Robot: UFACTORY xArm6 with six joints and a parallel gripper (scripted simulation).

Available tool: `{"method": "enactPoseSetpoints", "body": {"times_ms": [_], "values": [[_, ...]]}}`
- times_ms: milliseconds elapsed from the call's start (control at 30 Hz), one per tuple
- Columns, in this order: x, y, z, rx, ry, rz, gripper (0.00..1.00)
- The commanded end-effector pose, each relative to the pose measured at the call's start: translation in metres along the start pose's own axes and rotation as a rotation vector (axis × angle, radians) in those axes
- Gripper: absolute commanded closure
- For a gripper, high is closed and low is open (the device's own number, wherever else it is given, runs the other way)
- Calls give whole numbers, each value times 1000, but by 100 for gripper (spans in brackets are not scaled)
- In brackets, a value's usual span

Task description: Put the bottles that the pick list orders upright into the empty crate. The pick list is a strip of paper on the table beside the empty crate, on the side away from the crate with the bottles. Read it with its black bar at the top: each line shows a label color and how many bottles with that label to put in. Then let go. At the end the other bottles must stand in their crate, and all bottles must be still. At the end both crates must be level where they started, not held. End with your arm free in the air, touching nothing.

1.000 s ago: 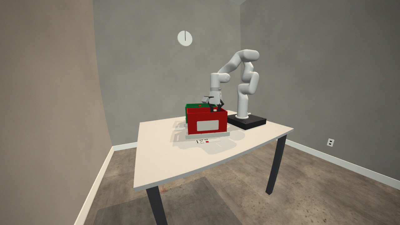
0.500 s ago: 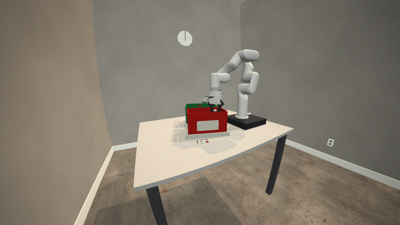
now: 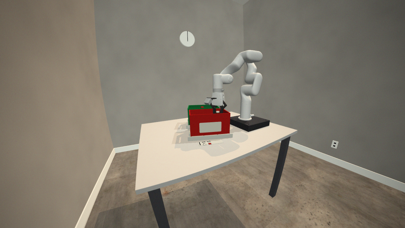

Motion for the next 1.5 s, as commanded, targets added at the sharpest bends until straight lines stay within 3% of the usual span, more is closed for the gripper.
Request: {"method": "enactPoseSetpoints", "body": {"times_ms": [0,300,1467], "values": [[-1,1,-1,0,3,2,35],[-1,1,-1,0,3,2,35],[-84,0,-1,0,3,2,35]]}}
Point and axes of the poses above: the point where the finger pads meet when closed, its own x axis out along the fingers, its own y axis across the jaws, z = x × y, the point moved 1 cm from there along -x, back along the fingers, and after that the axes turned 4 degrees about -x, right-handed, at the moved point
